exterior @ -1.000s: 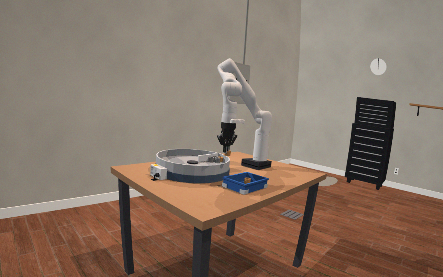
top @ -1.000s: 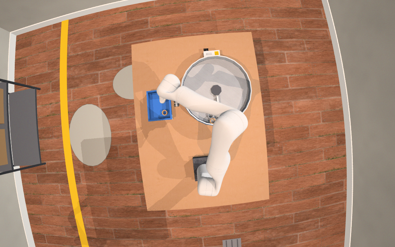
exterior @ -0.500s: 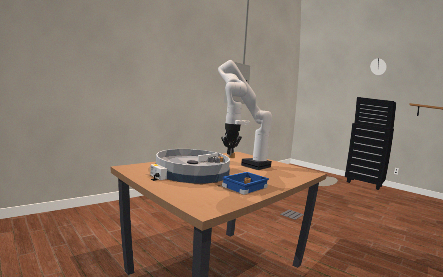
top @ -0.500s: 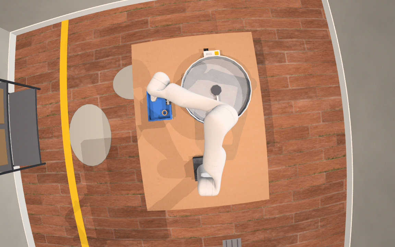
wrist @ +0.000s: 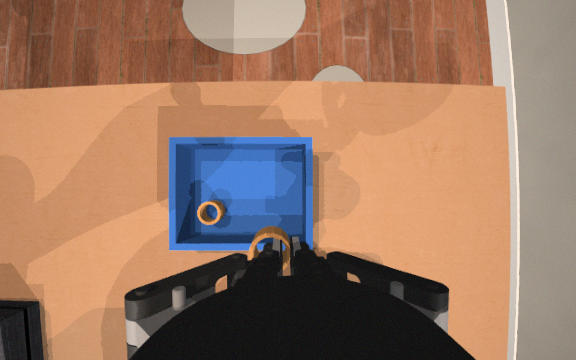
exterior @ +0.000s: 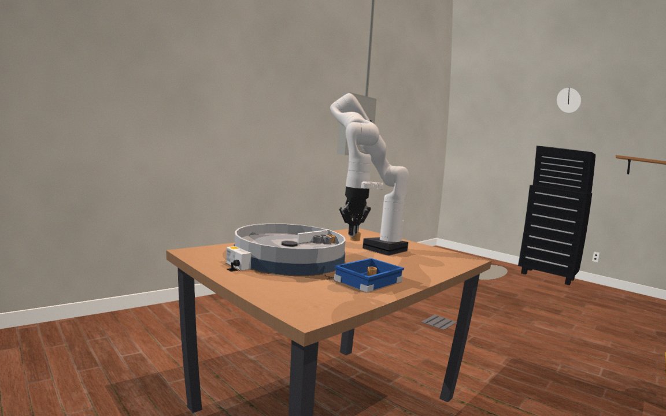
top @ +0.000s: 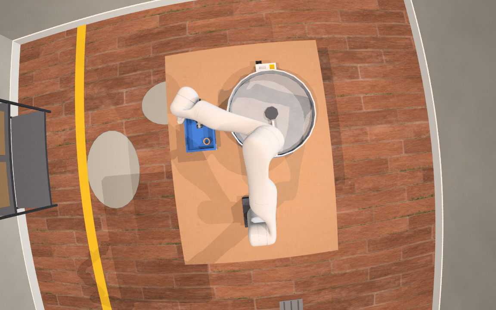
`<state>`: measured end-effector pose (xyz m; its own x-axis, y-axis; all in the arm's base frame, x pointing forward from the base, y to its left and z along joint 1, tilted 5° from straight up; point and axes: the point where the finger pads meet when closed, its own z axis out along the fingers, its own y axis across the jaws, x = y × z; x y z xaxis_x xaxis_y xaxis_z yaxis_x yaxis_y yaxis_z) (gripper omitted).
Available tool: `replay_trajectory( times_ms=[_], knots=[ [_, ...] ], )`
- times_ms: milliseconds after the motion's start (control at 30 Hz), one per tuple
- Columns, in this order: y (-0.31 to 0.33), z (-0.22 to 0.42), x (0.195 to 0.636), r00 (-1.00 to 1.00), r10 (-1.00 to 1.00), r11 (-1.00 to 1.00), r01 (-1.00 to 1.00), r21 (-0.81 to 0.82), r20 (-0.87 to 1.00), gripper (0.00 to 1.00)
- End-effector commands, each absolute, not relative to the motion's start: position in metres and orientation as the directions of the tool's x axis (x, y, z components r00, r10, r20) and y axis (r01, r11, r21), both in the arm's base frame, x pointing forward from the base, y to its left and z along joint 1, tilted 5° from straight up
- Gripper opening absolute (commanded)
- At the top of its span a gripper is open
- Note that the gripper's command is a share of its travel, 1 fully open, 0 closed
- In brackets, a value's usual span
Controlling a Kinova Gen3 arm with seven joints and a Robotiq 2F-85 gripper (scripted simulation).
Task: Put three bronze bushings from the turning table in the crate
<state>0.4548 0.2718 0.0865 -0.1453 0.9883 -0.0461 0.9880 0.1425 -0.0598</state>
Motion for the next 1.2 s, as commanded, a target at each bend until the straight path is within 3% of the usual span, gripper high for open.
replay_trajectory(
  times_ms=[0,1167],
  knots=[
    [0.273,0.087,0.454,-0.147,0.988,0.144,0.988,-0.059,-0.045,0.0],
    [0.273,0.03,0.45,-0.152,0.987,0.149,0.987,-0.062,-0.043,0.0]
  ],
)
